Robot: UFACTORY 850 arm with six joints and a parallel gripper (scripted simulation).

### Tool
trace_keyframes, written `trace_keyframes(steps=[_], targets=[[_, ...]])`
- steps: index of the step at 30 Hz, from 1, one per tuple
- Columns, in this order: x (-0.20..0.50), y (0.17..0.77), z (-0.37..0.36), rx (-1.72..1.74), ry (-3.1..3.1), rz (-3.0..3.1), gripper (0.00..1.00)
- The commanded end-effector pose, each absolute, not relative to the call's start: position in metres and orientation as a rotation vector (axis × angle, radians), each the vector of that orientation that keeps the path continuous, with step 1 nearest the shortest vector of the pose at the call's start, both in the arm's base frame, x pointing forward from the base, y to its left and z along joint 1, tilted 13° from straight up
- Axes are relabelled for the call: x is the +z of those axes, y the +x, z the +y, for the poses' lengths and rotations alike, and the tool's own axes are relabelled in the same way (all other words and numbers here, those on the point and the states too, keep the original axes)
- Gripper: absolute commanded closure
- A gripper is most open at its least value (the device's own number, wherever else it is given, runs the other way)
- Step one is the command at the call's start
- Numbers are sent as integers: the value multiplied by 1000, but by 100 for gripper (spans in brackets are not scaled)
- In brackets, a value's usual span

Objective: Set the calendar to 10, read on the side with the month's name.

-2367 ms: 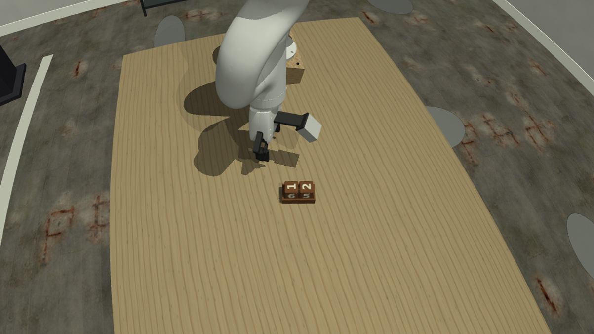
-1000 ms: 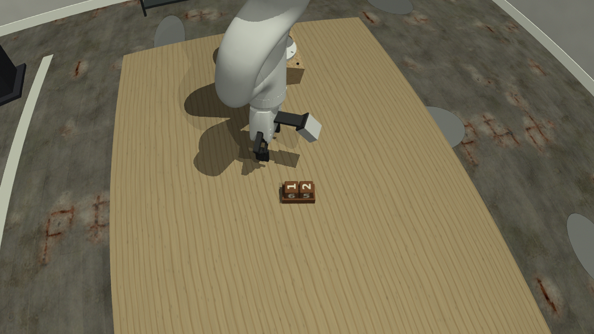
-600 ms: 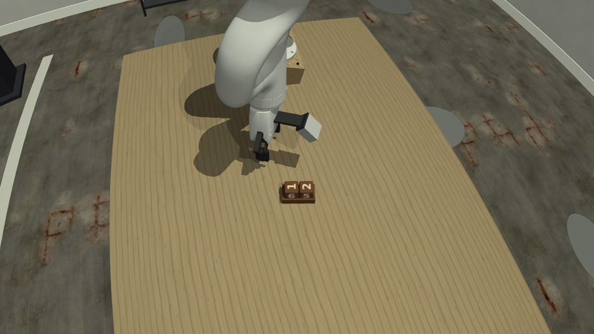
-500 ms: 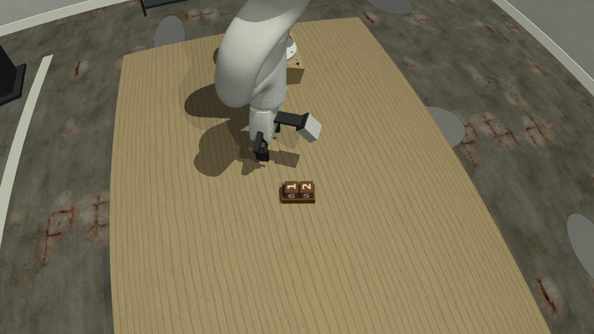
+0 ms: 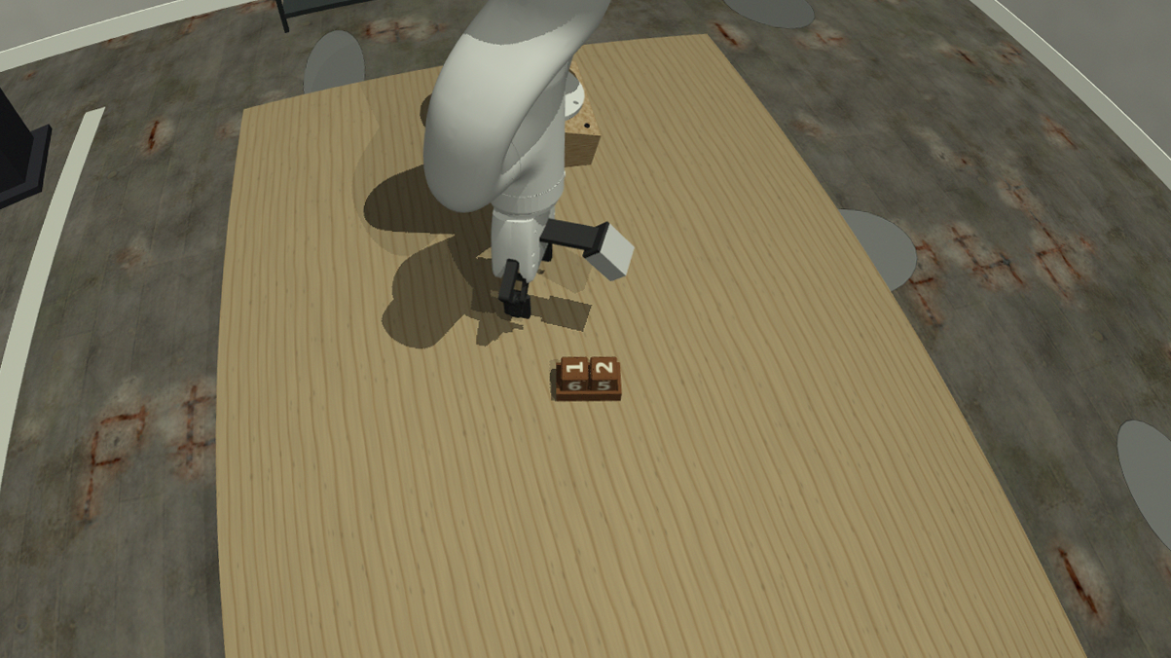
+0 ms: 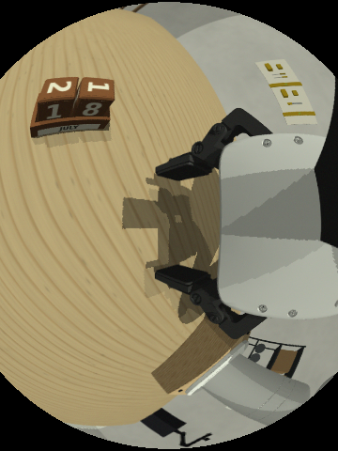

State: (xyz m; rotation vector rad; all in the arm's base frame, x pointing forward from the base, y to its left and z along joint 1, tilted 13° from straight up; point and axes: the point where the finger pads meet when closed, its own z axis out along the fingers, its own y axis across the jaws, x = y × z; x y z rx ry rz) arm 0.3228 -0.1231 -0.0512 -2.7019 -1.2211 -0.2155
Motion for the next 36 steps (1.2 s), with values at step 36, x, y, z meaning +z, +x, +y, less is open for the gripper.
trace_keyframes(steps=[36], targets=[[-21,325,-125,-193,-2789,-978,0]])
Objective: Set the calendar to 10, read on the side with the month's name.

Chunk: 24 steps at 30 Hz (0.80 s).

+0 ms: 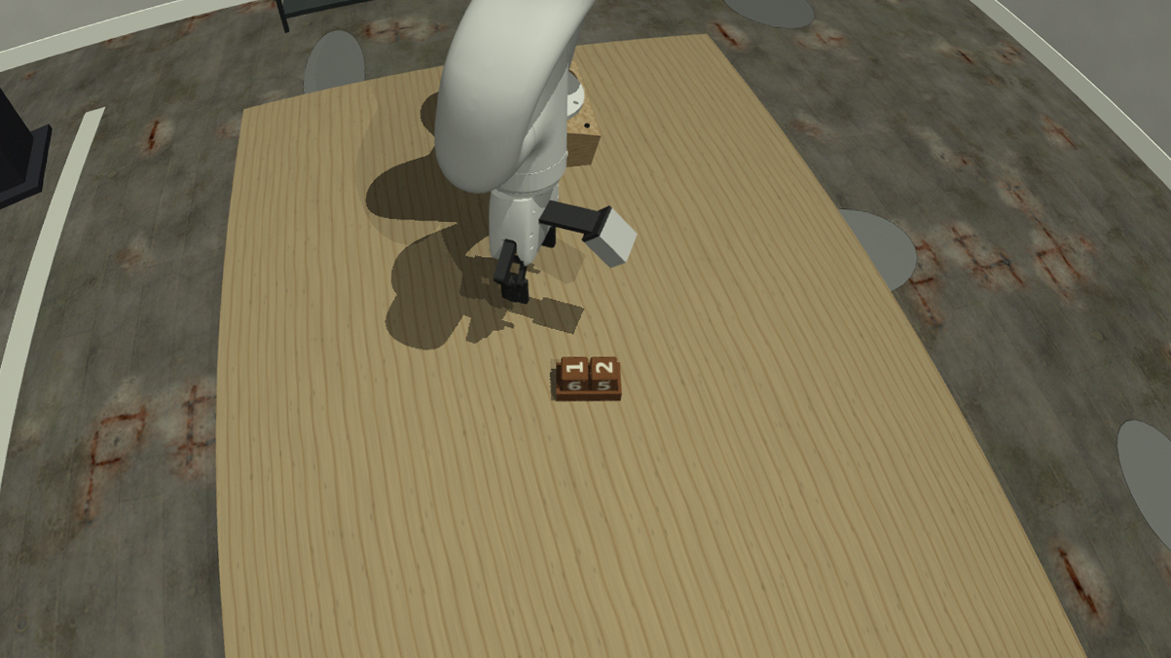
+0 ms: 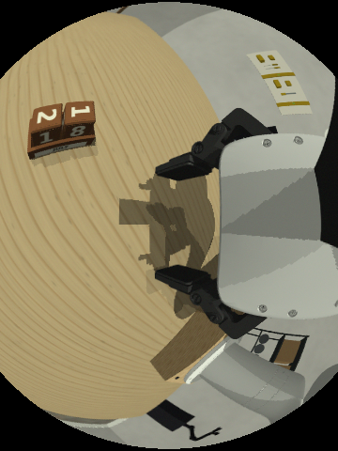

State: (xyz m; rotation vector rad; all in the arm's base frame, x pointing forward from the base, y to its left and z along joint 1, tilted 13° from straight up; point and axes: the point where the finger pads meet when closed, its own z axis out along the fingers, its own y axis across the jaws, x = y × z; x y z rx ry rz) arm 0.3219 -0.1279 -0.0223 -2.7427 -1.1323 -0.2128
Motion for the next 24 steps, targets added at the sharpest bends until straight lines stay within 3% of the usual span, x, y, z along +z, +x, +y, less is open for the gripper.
trace_keyframes(steps=[1,24], targets=[[-19,331,-118,-193,-2789,-978,0],[-11,356,-87,-168,-2857,-720,0]])
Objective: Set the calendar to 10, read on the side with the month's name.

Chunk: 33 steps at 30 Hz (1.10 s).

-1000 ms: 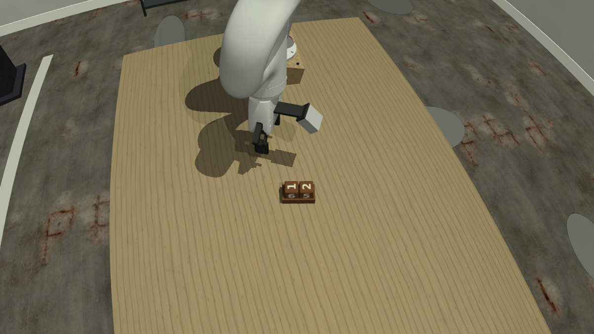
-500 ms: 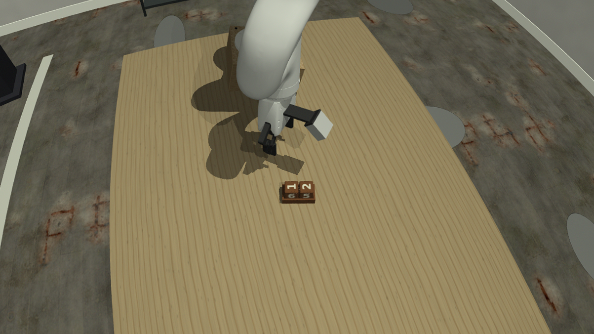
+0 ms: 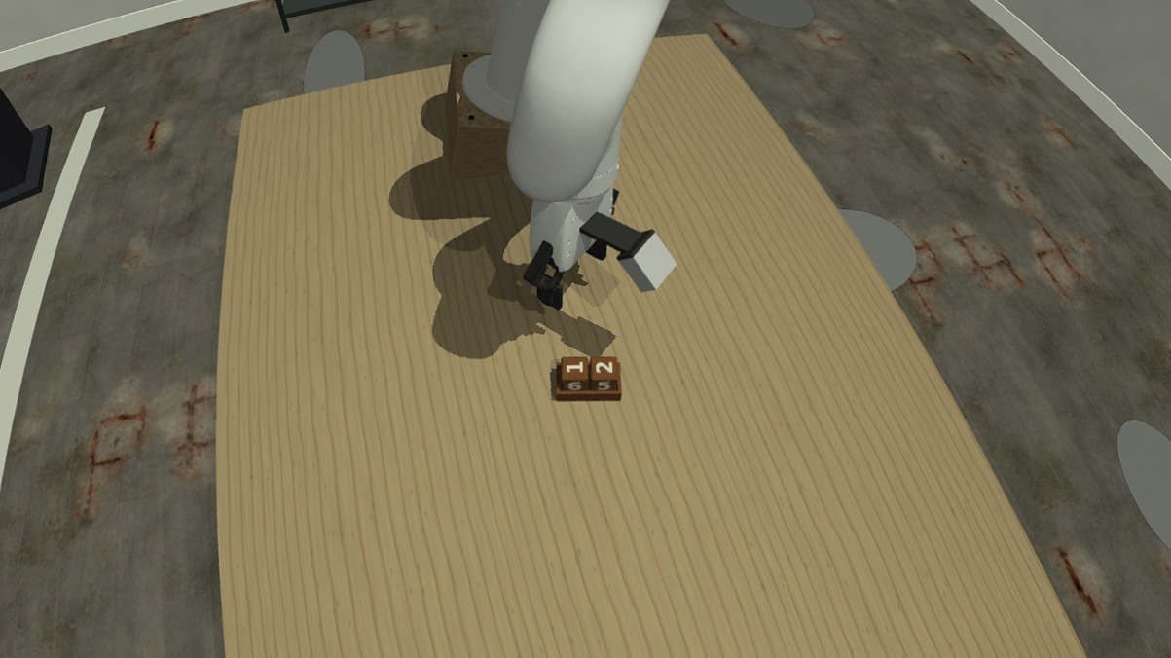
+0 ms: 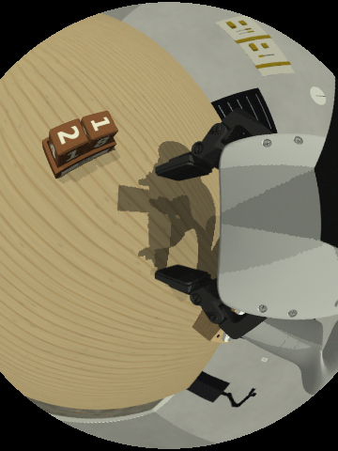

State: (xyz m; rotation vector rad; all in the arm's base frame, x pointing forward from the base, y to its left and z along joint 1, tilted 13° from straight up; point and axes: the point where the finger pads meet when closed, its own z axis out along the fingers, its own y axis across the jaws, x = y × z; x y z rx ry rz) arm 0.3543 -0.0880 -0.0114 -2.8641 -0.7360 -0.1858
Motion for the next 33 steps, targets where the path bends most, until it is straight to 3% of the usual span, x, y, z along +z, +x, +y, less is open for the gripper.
trace_keyframes(steps=[1,33], targets=[[-11,356,-87,-166,-2860,-702,0],[1,391,-44,-114,-2925,-197,0]])
